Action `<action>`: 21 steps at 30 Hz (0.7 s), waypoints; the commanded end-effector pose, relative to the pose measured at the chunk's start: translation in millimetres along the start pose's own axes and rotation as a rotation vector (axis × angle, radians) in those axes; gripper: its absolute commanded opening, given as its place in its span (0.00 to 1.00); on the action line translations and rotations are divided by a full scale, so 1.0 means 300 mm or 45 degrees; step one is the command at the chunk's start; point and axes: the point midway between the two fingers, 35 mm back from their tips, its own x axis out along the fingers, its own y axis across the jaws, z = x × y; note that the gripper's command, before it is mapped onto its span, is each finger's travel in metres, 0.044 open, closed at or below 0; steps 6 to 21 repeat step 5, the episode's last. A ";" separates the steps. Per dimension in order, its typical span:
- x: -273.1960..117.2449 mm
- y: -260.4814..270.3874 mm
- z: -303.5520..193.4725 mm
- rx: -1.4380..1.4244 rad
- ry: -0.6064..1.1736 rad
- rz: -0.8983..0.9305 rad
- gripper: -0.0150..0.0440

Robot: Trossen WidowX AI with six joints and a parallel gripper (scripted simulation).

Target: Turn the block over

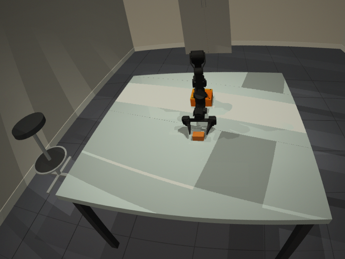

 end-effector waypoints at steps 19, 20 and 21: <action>0.000 -0.001 0.001 -0.002 -0.002 -0.004 1.00; 0.000 -0.001 0.001 -0.002 -0.002 -0.004 1.00; 0.000 -0.001 0.001 -0.002 -0.002 -0.004 1.00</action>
